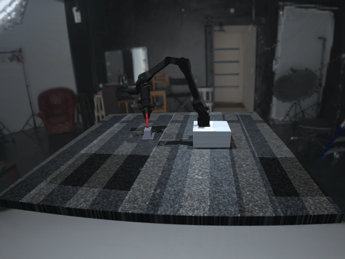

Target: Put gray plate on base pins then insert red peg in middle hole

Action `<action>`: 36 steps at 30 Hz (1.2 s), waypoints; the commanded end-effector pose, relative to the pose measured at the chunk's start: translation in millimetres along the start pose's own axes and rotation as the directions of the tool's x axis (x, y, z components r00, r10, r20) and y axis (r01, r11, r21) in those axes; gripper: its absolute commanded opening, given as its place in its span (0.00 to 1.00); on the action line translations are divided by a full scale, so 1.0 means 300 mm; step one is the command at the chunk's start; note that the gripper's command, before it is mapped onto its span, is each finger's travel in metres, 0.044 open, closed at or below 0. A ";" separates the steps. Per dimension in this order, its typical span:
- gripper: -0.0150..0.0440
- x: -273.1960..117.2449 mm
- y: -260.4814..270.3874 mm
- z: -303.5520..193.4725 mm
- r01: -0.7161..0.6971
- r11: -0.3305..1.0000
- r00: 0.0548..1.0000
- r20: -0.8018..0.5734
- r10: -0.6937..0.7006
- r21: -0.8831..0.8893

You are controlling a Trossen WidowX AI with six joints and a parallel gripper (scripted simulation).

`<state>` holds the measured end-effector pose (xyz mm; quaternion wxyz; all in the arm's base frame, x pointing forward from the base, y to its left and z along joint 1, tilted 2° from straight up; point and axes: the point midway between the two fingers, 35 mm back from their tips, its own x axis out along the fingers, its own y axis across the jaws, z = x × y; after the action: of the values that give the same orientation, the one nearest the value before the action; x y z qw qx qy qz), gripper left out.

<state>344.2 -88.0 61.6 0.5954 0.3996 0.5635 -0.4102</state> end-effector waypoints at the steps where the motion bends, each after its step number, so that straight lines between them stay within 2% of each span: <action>1: 0.25 0.029 -0.010 -0.006 0.012 1.000 1.000 -0.006 -0.012 -0.005; 36: 0.25 0.047 -0.009 -0.007 0.005 1.000 1.000 -0.004 -0.006 -0.002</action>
<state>342.5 -87.8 48.2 0.5942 0.3982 0.5657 -0.4103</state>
